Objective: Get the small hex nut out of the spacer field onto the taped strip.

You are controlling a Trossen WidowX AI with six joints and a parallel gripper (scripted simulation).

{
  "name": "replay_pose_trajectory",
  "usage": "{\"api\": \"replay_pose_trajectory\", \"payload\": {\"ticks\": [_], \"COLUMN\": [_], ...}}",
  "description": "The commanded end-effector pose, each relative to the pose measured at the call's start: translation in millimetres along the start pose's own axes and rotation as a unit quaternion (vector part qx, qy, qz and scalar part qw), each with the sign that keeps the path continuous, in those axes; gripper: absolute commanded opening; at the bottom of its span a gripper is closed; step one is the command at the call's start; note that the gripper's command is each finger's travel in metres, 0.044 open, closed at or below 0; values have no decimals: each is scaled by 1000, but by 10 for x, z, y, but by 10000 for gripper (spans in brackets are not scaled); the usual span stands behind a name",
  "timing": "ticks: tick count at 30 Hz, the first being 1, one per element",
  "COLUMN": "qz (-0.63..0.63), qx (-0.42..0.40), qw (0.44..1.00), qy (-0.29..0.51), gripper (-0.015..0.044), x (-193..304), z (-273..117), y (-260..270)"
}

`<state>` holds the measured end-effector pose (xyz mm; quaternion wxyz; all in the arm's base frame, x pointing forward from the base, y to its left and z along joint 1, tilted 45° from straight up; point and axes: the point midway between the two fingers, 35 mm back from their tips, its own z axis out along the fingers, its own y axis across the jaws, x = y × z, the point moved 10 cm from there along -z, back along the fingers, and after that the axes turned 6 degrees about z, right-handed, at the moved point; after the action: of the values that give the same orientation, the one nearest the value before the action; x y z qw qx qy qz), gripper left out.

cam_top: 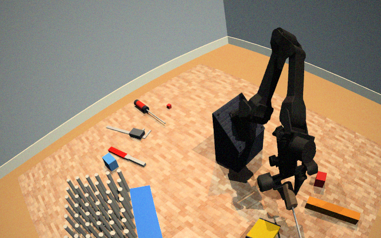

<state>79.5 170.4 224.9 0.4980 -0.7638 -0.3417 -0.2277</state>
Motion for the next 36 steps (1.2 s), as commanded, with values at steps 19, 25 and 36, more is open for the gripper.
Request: {"api": "replay_pose_trajectory", "payload": {"ticks": [19,25,36], "qz": [-5,47,183], "qx": [14,-21,-97], "qw": [1000,998,978], "qy": [17,20,33], "gripper": [0,0,0], "x": [63,149,300], "z": [-894,-845,-808], "y": [-297,-132,313]}}
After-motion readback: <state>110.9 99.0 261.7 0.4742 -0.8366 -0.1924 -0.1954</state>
